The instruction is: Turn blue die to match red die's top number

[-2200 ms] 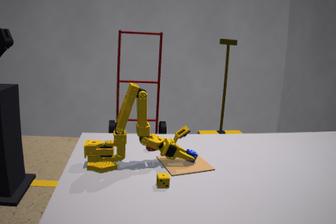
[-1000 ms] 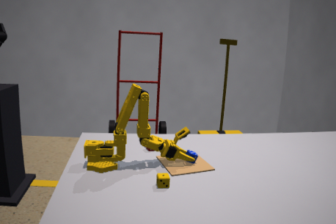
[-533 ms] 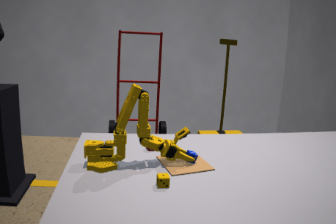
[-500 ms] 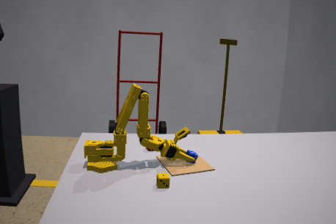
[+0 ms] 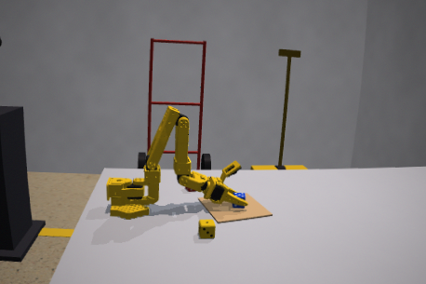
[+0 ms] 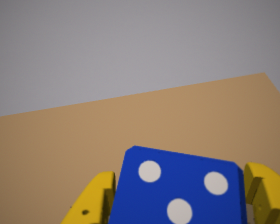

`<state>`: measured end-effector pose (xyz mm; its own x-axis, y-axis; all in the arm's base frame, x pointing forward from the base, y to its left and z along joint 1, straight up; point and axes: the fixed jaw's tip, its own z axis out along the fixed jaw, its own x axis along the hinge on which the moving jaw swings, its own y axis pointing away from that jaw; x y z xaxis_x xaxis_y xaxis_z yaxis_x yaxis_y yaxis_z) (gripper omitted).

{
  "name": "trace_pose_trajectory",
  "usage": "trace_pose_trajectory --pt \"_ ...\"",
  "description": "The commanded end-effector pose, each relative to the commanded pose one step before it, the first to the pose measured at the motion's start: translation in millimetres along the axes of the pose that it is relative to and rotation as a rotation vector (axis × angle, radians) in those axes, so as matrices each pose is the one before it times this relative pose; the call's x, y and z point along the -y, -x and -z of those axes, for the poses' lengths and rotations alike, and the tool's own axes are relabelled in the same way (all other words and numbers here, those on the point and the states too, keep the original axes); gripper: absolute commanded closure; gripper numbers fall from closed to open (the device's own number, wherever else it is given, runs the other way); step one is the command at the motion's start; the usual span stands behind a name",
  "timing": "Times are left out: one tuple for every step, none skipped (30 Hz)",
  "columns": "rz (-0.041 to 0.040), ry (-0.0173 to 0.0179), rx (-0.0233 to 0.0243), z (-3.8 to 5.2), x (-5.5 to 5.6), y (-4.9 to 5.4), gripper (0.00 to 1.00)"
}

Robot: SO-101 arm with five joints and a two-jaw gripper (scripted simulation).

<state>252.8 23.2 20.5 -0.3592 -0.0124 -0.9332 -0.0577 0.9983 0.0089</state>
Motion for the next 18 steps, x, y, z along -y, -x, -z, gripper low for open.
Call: trace_pose_trajectory --pt "0.00705 0.00677 0.0864 -2.831 -1.92 19.11 0.72" --pt "0.0 0.0 0.0 0.0 0.0 0.0 0.71" --pt "0.0 0.0 0.0 0.0 0.0 0.0 0.7" --pt "0.0 0.0 0.0 0.0 0.0 0.0 0.69" --pt "0.0 0.0 0.0 0.0 0.0 0.0 0.68" --pt "0.0 0.0 0.0 0.0 0.0 0.0 0.67" --pt "0.0 0.0 0.0 0.0 0.0 0.0 0.67" --pt "0.0 0.0 0.0 0.0 0.0 0.0 0.66" --pt "0.0 0.0 0.0 0.0 0.0 0.0 0.65" --pt "0.0 0.0 0.0 0.0 0.0 0.0 0.65" --pt "0.0 0.0 0.0 0.0 0.0 0.0 0.65" --pt "0.0 0.0 0.0 0.0 0.0 0.0 0.64" --pt "0.0 0.0 0.0 0.0 0.0 0.0 0.64" --pt "0.0 0.0 0.0 0.0 0.0 0.0 0.64" --pt "0.0 0.0 0.0 0.0 0.0 0.0 0.64" --pt "0.0 0.0 0.0 0.0 0.0 0.0 0.64" --pt "0.0 0.0 0.0 0.0 0.0 0.0 0.64" --pt "-0.00035 0.00002 0.00002 0.015 0.0 0.0 0.64"
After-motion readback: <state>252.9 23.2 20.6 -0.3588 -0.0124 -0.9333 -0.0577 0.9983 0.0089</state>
